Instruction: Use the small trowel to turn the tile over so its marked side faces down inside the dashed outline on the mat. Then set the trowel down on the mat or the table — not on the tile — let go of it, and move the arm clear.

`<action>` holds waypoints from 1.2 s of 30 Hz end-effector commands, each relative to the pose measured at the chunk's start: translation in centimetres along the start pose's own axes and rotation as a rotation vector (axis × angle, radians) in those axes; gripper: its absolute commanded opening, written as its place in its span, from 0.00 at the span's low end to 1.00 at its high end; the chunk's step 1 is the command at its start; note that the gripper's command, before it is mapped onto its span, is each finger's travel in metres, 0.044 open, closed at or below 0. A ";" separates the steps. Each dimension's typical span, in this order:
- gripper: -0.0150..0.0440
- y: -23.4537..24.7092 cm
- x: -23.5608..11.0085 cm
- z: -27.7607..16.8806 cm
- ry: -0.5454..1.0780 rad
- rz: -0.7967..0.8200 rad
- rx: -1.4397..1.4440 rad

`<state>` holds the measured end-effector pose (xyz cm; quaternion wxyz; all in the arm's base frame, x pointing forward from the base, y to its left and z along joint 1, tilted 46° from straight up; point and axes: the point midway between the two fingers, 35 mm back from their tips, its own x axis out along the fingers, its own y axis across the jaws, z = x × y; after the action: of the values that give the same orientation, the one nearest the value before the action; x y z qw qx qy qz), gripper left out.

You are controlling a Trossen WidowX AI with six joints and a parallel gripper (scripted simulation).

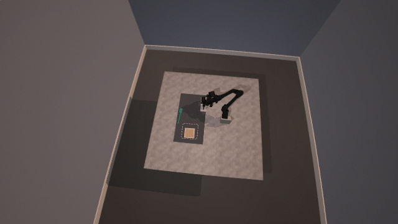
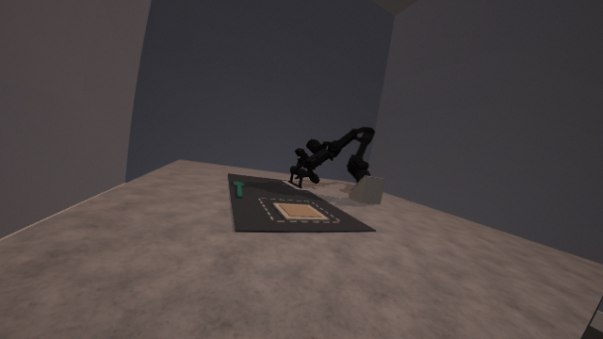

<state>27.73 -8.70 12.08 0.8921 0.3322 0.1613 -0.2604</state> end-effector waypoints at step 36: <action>0.76 0.2 -5.0 0.1 0.004 0.009 0.000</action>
<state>24.38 -6.96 13.89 0.8930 0.3311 0.1678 -0.2545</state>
